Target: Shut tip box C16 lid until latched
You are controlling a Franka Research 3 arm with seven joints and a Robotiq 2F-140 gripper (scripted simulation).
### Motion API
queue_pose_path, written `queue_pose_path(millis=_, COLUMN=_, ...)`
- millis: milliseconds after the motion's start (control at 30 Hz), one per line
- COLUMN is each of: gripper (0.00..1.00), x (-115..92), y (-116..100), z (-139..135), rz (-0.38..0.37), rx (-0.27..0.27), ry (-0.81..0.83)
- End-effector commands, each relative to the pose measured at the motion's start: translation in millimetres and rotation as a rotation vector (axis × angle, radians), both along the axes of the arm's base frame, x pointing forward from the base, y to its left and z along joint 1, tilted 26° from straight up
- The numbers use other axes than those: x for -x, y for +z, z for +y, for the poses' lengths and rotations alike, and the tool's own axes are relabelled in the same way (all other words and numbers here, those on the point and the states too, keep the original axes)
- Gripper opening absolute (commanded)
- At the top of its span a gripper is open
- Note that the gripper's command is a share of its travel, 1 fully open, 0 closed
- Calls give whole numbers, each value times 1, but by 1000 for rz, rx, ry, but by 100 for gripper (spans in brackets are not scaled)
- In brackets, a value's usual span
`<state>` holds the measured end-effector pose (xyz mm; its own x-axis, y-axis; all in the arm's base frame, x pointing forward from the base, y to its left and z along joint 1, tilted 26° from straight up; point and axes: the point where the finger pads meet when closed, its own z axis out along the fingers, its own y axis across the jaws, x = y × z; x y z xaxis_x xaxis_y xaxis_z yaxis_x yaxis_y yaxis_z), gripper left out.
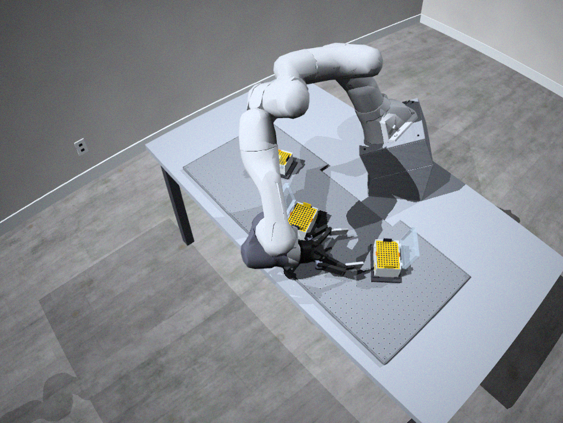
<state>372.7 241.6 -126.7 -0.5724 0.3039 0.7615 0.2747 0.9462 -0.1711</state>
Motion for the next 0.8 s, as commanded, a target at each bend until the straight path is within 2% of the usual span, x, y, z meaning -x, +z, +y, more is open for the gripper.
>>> queue_pose_path(millis=0, gripper=100, x=4, y=14, z=7, rz=-4, rx=-3, ry=1)
queue_pose_path(millis=767, gripper=100, x=41, y=108, z=35, rz=-4, rx=-3, ry=1)
